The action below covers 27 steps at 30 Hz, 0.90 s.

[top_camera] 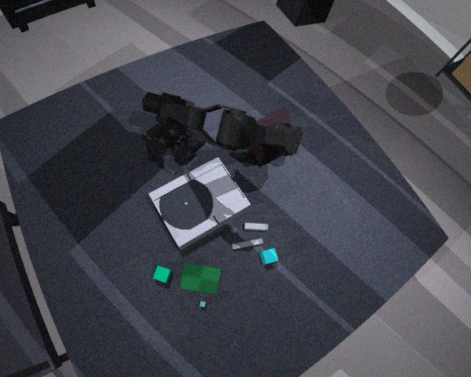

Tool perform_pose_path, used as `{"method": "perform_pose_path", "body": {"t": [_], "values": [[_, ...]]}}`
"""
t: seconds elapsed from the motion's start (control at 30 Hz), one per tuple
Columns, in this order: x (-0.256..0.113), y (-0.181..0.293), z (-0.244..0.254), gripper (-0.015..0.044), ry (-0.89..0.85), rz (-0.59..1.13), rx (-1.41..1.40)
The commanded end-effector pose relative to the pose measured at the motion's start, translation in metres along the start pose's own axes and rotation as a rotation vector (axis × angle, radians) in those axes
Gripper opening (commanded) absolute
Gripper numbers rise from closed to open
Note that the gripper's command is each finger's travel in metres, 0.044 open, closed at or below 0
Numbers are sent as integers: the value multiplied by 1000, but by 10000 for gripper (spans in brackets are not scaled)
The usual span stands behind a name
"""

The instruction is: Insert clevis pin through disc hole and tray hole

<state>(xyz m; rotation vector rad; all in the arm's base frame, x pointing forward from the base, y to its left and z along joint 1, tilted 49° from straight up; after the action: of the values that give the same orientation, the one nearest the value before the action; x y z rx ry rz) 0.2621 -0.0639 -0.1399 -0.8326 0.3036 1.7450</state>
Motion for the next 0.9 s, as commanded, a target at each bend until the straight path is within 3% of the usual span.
{"method": "perform_pose_path", "body": {"t": [0.0, 0.13, 0.3, 0.43, 0.87], "values": [[1, 1, 1, 160, -3, -2, 4], [1, 1, 1, 160, -3, -2, 4], [1, 1, 1, 29, -3, -2, 4], [1, 1, 1, 2, -3, -2, 4], [-11, 0, 0, 0, -1, -2, 3]]}}
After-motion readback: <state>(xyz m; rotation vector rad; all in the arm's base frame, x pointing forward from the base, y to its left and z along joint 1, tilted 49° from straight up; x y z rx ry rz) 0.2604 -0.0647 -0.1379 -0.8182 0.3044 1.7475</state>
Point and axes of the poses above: the point midway between the two fingers, 35 mm back from their tips, its own x axis out along the fingers, its own z axis across the jaws, y = z × x, the point moved 8 cm from there along -x, back along the fingers, and after that the axes turned 1 degree about x, right-handed, at the moved point
